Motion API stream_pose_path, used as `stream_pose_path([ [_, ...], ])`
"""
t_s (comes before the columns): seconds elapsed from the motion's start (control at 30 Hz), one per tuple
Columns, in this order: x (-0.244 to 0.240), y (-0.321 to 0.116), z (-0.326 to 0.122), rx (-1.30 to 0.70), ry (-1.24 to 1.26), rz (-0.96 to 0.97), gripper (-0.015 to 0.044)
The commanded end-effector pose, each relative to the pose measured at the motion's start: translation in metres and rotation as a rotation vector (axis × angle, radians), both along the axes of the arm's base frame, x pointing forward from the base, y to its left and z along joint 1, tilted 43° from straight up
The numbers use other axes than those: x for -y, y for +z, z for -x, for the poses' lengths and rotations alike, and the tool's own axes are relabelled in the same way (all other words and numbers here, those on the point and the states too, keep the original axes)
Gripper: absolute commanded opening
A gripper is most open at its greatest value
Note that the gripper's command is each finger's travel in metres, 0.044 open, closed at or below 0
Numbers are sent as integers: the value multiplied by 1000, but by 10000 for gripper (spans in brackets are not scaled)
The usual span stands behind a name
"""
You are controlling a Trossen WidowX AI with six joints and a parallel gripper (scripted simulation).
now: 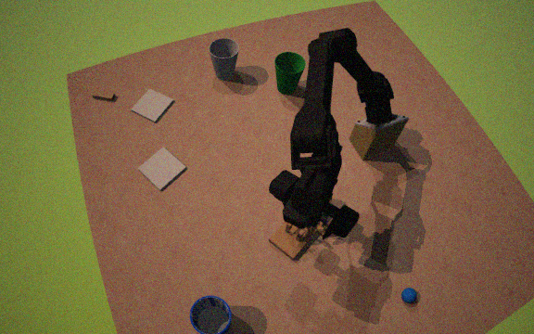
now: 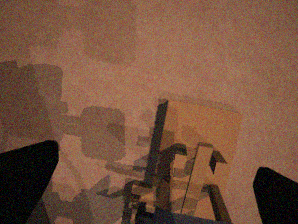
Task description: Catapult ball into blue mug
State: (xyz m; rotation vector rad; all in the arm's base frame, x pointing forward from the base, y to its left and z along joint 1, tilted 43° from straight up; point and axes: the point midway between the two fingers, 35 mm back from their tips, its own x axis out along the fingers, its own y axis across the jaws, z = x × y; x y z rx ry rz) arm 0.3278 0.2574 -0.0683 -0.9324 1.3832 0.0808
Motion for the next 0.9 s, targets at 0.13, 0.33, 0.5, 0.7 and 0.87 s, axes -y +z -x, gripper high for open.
stream_pose_path([
  [0.13,-38,5,-52,200,97,-125,440],
  [0.33,-64,19,-91,361,164,-197,440],
  [0.5,-83,36,-123,509,214,-241,440],
  [0.7,-88,42,-131,552,226,-251,440],
  [0.87,-88,42,-131,552,226,-251,440],
])
